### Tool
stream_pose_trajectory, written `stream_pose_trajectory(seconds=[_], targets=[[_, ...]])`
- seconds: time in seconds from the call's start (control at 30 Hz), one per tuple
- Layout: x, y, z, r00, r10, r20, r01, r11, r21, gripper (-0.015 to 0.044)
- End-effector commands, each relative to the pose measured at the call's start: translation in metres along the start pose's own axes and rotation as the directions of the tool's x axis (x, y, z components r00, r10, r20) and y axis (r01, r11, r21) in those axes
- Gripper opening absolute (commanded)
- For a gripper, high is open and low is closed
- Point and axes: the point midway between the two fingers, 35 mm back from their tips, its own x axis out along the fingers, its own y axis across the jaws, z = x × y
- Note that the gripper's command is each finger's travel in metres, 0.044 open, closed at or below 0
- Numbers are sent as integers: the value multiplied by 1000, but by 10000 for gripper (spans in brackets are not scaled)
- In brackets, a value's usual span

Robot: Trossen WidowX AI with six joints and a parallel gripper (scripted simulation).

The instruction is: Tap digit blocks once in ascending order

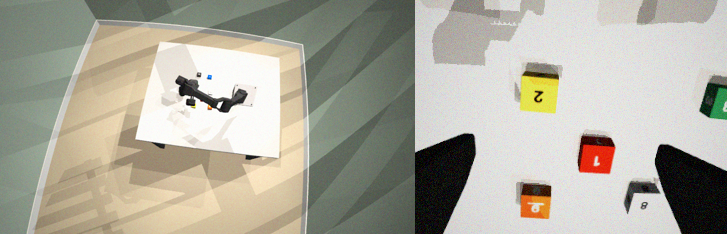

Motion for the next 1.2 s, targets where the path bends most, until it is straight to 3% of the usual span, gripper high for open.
stream_pose_trajectory(seconds=[0.0,0.23,1.03,1.17], targets=[[0,-70,9,1000,-9,-5,10,1000,26,400],[3,-164,3,1000,-2,-6,2,1000,24,400],[3,-165,3,1000,-2,-6,2,1000,23,400],[1,-206,-2,1000,-7,-6,7,1000,24,400]])
